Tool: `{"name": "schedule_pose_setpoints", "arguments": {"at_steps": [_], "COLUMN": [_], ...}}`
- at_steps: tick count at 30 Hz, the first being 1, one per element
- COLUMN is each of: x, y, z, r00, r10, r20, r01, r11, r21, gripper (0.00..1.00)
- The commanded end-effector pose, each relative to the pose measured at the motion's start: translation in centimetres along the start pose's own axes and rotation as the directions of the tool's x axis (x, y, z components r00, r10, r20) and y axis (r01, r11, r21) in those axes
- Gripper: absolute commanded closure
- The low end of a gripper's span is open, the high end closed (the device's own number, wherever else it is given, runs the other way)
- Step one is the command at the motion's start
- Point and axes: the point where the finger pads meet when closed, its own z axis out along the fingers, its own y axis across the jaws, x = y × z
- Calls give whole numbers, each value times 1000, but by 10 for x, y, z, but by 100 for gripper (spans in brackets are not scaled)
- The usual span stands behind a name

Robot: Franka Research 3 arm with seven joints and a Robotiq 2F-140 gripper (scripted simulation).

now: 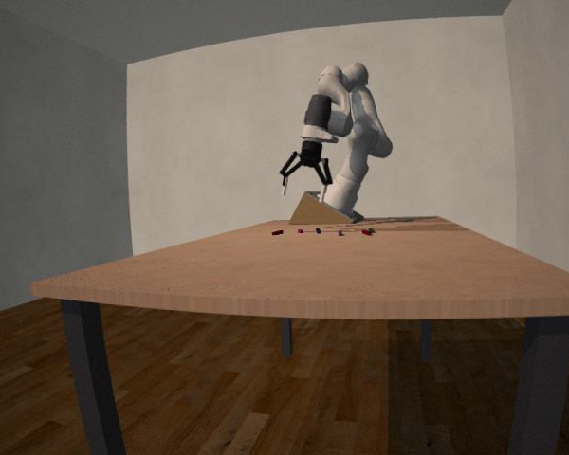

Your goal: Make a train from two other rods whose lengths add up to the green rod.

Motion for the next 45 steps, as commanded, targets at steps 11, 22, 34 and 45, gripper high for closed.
{"name": "schedule_pose_setpoints", "arguments": {"at_steps": [11,22,34,45], "x": [-3,-12,-24,-26], "y": [3,18,33,34], "z": [4,26,51,55], "r00": [999,989,964,961], "r10": [-38,-138,-238,-248], "r20": [-3,-54,-115,-121], "r01": [38,143,256,268], "r11": [999,985,950,944], "r21": [14,96,180,190], "gripper": [0,0,0,0]}}
